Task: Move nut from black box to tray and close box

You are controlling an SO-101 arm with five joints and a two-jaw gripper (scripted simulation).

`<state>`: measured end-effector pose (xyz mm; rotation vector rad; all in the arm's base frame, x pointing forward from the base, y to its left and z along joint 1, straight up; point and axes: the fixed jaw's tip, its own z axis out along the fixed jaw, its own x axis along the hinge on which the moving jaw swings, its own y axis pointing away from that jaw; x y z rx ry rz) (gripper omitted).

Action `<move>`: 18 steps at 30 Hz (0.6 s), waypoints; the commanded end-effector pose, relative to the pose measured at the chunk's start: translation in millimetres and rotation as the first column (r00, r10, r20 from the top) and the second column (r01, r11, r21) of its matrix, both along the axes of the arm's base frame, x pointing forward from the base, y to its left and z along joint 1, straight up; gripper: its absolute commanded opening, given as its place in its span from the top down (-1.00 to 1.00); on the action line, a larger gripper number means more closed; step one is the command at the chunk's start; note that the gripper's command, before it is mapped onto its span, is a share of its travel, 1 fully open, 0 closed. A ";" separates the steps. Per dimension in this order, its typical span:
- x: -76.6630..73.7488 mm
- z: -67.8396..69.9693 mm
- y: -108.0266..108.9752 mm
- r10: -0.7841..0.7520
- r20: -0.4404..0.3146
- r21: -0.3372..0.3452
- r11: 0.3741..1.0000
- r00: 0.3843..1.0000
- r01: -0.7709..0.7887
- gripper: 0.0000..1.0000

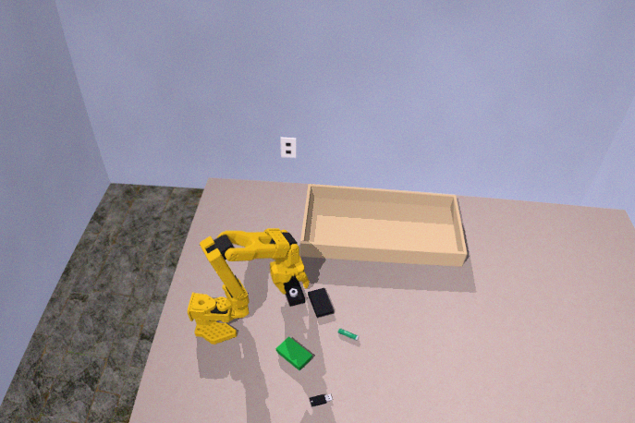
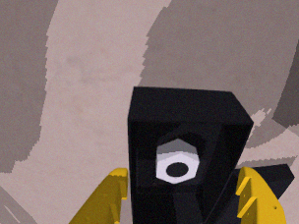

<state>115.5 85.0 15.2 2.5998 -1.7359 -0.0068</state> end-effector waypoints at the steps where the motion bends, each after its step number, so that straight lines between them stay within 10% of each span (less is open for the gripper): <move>1: 0.7 0.4 2.9 -0.001 0.012 0.011 1.000 1.000 0.001 0.43; 18: -0.6 -3.1 2.1 -0.001 0.012 0.011 1.000 1.000 0.001 0.43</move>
